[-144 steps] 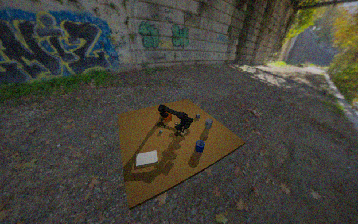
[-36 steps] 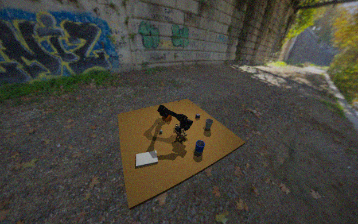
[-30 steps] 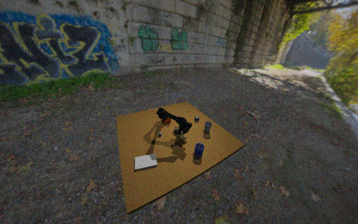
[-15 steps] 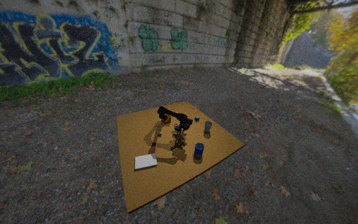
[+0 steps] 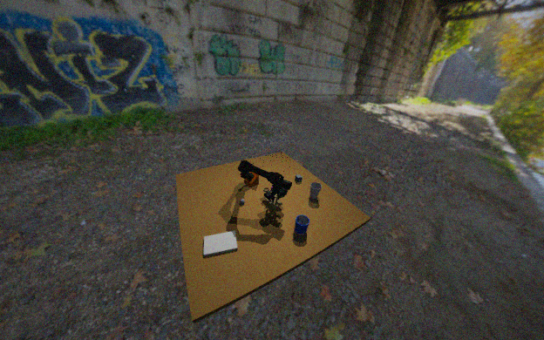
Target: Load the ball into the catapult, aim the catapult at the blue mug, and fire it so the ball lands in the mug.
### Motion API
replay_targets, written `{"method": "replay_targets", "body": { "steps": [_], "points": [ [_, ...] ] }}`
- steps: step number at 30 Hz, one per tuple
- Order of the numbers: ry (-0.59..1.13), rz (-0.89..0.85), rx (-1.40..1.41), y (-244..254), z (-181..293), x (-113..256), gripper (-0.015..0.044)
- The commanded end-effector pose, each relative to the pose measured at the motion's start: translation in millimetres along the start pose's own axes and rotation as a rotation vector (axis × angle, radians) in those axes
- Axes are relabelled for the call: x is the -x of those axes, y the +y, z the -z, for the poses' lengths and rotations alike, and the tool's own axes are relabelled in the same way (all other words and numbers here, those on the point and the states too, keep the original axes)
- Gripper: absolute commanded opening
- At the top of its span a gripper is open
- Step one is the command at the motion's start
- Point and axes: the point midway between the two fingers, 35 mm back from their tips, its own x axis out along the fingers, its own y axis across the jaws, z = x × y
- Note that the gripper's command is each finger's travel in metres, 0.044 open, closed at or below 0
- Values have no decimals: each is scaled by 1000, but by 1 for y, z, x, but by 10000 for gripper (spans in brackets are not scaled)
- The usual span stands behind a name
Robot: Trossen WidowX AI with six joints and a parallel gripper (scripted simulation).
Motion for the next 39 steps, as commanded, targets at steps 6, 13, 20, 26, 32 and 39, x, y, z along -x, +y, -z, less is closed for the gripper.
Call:
{"method": "replay_targets", "body": {
  "steps": [6, 13, 20, 26, 32, 39],
  "points": [
    [-5, 2, 8, 1, 0, -13, 0],
    [-5, 3, 9, 1, 0, -24, 0],
    [0, 2, 1, 0, 0, -26, 0],
    [0, 2, 1, 0, 0, -26, 105],
    [0, 2, 1, 0, 0, -26, 263],
    [-1, -1, 2, 1, -2, -5, 440]
  ]
}}
